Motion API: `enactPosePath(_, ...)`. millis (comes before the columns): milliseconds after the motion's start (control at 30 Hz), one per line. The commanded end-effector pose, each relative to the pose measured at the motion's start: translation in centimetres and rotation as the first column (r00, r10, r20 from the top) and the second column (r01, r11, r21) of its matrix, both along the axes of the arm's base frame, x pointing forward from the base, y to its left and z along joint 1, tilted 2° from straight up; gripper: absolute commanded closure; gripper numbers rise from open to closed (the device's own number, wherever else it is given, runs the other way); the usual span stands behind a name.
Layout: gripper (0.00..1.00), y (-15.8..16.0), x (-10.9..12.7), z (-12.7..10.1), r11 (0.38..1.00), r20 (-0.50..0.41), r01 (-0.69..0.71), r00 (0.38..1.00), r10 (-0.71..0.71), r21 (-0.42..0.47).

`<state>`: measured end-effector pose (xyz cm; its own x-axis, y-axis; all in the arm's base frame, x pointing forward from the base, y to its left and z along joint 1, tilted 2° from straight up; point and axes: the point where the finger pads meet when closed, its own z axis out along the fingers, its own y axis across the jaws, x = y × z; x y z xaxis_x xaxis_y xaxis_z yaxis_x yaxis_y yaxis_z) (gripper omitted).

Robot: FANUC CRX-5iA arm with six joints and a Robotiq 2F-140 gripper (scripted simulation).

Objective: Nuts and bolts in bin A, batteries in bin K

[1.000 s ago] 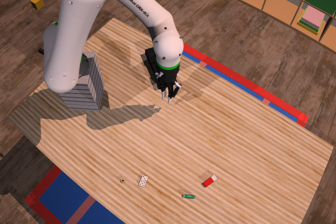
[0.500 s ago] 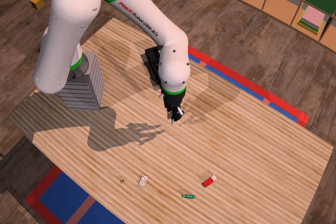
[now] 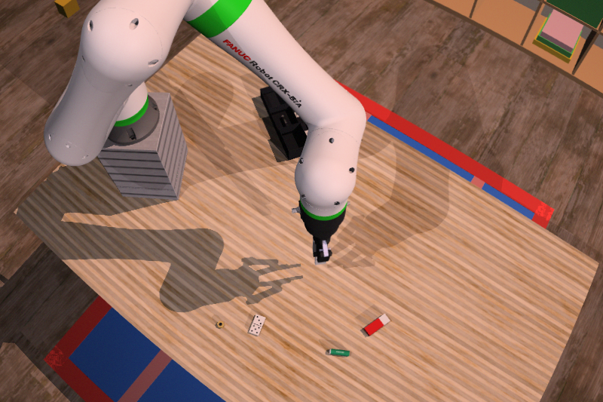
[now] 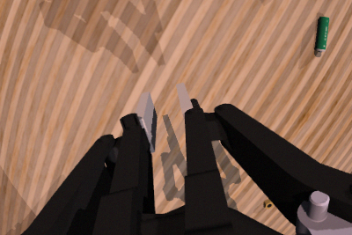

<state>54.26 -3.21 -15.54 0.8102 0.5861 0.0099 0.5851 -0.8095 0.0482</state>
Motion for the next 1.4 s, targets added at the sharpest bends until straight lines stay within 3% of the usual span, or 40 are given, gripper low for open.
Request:
enactPosePath(0, 0.74, -2.1, 2.0, 0.0, 0.988, -0.005, 0.156, 0.988, -0.156, 0.002)
enactPosePath(167, 0.74, -5.3, 4.6, 0.2, 0.959, -0.010, 0.284, 0.959, -0.283, 0.003)
enactPosePath(900, 0.74, -18.3, 15.2, 1.1, 0.959, -0.010, 0.284, 0.959, -0.283, 0.003)
enactPosePath(1367, 0.74, -18.4, 15.4, 1.1, 0.959, -0.010, 0.284, 0.959, -0.283, 0.003)
